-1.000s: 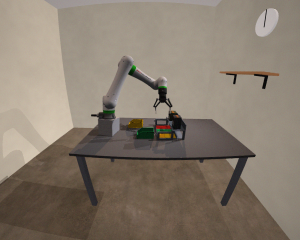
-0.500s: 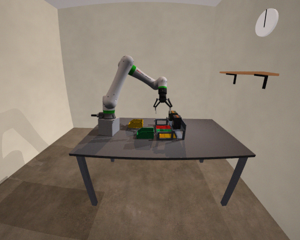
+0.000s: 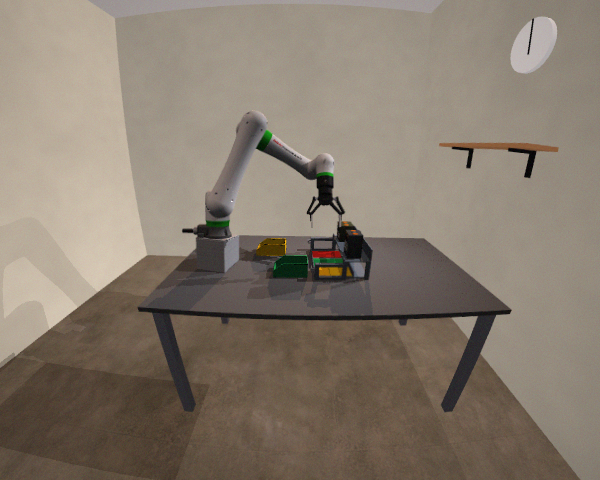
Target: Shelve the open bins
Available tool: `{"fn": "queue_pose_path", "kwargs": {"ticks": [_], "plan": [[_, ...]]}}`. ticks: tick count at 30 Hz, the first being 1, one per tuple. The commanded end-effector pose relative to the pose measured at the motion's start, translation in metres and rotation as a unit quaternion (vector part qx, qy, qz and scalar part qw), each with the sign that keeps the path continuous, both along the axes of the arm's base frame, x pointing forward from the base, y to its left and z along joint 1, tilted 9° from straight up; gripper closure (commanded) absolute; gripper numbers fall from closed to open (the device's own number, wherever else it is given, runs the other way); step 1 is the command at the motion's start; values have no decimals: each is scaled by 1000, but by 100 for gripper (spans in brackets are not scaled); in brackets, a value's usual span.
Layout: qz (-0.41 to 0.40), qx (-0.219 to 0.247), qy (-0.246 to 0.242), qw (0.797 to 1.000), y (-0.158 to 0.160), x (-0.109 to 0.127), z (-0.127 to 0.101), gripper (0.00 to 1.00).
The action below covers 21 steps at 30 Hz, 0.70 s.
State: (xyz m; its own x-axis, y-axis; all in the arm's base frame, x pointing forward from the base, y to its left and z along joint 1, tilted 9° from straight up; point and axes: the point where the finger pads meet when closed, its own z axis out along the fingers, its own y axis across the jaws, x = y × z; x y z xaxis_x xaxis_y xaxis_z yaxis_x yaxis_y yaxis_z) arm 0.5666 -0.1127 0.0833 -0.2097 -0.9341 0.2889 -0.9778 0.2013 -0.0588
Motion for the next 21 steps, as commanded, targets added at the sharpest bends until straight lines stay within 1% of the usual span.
{"fn": "queue_pose_path", "kwargs": {"ticks": [1,15,21], "plan": [[0,0,0,1000,0,0,0,0],[-4,1,-1,1000,-1,-1,0,0],[-48,15,-6,999,-15,-13,-5,0]]}}
